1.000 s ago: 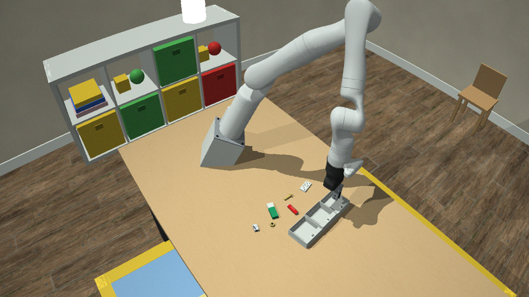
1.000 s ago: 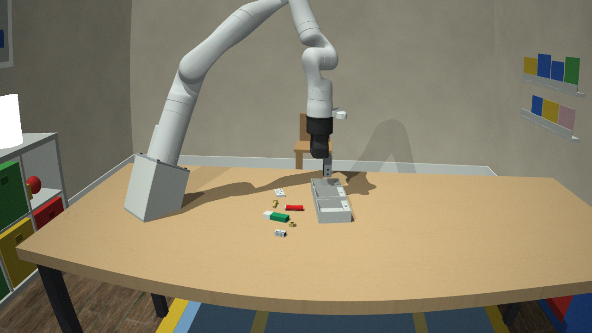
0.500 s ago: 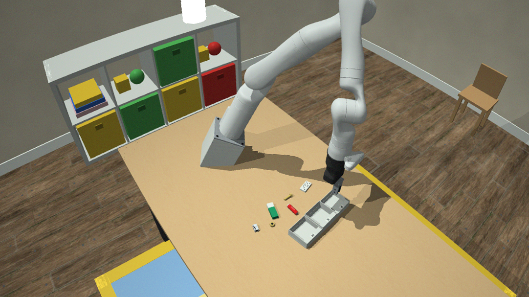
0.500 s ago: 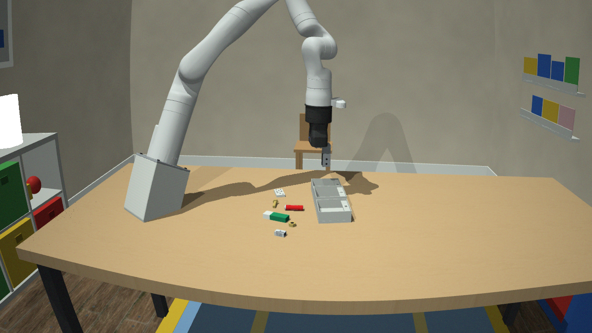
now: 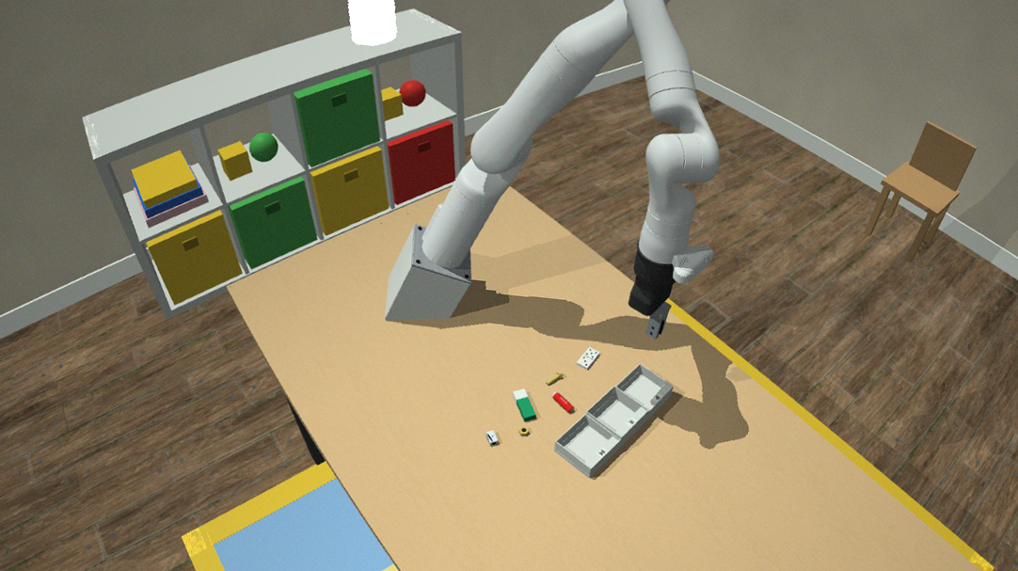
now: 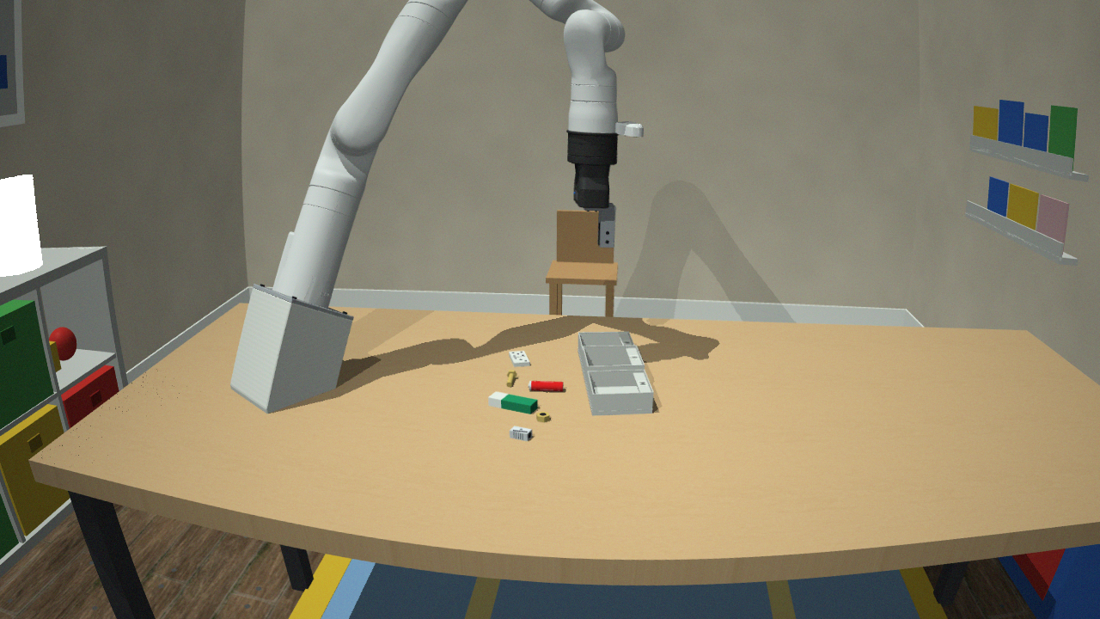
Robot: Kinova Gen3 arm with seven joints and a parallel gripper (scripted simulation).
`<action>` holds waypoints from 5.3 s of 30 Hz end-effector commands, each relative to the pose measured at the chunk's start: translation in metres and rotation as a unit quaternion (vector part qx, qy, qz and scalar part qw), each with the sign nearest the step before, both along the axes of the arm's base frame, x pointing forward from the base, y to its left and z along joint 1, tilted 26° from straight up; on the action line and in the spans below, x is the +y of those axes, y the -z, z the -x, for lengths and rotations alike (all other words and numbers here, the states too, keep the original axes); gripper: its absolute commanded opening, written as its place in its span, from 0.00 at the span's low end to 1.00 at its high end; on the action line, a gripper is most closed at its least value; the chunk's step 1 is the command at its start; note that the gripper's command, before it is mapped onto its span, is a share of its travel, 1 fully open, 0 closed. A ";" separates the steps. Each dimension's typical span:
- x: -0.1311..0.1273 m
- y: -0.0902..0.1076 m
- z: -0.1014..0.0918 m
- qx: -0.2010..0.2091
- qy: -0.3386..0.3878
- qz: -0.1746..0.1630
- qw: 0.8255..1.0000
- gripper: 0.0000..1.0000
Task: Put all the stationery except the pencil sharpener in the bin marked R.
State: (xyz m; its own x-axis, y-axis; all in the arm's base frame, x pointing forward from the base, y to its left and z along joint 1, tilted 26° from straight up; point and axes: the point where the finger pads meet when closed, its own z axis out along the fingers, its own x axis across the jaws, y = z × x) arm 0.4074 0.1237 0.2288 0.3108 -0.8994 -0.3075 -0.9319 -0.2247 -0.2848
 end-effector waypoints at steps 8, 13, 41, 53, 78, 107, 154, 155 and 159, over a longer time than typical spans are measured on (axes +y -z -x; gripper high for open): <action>0.003 -0.021 -0.002 -0.011 0.001 -0.008 1.000 0.31; -0.005 -0.011 -0.002 -0.001 0.033 -0.014 0.999 0.75; -0.103 0.151 0.052 0.088 0.230 -0.061 0.967 0.75; -0.142 0.203 0.071 0.087 0.231 -0.061 0.967 0.75; -0.139 0.199 0.066 0.087 0.232 -0.055 0.967 0.75; -0.137 0.198 0.064 0.087 0.232 -0.057 0.967 0.75; -0.110 0.257 0.050 0.084 0.228 -0.057 0.968 0.75; -0.110 0.257 0.050 0.084 0.228 -0.057 0.968 0.75; -0.107 0.260 0.049 0.084 0.228 -0.060 0.968 0.75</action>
